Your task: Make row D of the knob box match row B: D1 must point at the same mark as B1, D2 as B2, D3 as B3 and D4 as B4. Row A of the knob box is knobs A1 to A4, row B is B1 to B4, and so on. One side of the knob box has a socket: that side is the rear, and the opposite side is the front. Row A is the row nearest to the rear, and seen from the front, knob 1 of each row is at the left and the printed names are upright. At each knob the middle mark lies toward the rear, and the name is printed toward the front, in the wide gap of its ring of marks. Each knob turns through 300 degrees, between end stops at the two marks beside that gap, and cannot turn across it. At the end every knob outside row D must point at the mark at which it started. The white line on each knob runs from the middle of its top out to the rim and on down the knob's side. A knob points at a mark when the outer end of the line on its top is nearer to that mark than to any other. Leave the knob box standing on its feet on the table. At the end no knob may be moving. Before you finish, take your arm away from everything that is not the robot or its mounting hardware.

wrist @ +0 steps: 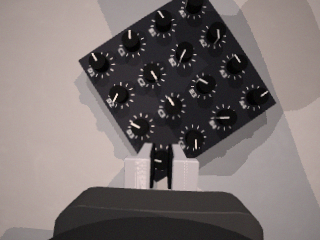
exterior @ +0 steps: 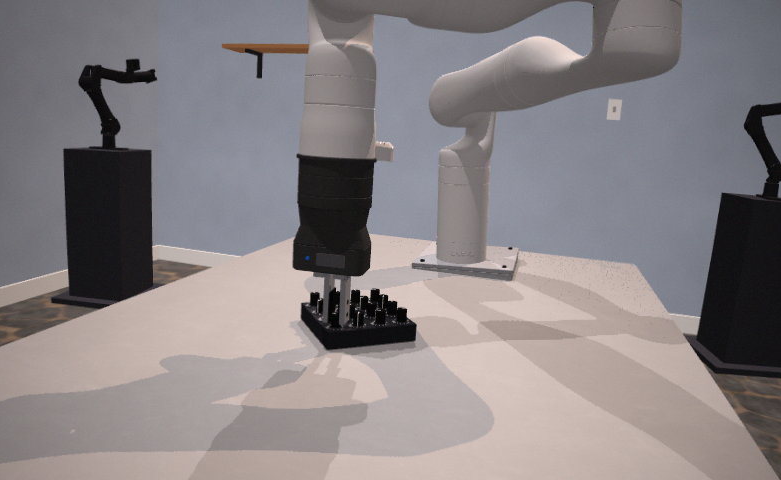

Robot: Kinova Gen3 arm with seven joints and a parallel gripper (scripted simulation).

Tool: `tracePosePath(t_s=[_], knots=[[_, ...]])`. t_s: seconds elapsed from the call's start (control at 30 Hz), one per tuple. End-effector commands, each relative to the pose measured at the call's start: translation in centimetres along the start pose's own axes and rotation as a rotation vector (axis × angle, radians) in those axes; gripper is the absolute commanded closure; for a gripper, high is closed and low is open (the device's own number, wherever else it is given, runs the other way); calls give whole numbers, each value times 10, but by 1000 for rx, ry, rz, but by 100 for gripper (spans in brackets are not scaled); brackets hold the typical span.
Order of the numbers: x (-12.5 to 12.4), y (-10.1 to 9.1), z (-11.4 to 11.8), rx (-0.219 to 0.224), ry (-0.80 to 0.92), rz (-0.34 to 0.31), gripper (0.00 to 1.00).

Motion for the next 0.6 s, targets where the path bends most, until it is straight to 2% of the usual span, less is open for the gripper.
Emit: tracePosePath(t_s=[0.0,0.57], knots=[[0,-1,0,0,-36,-3,70],[0,-1,0,-1,-220,-3,70]])
Point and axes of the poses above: the point where the finger pads meet when closed, its own y axis out along the fingers, its own z axis across the jaws, x = y × z, the point moved 3 cm from there along -y, back along the fingers, and after that the axes turned 14 degrees about y, right-handed, at the moved point
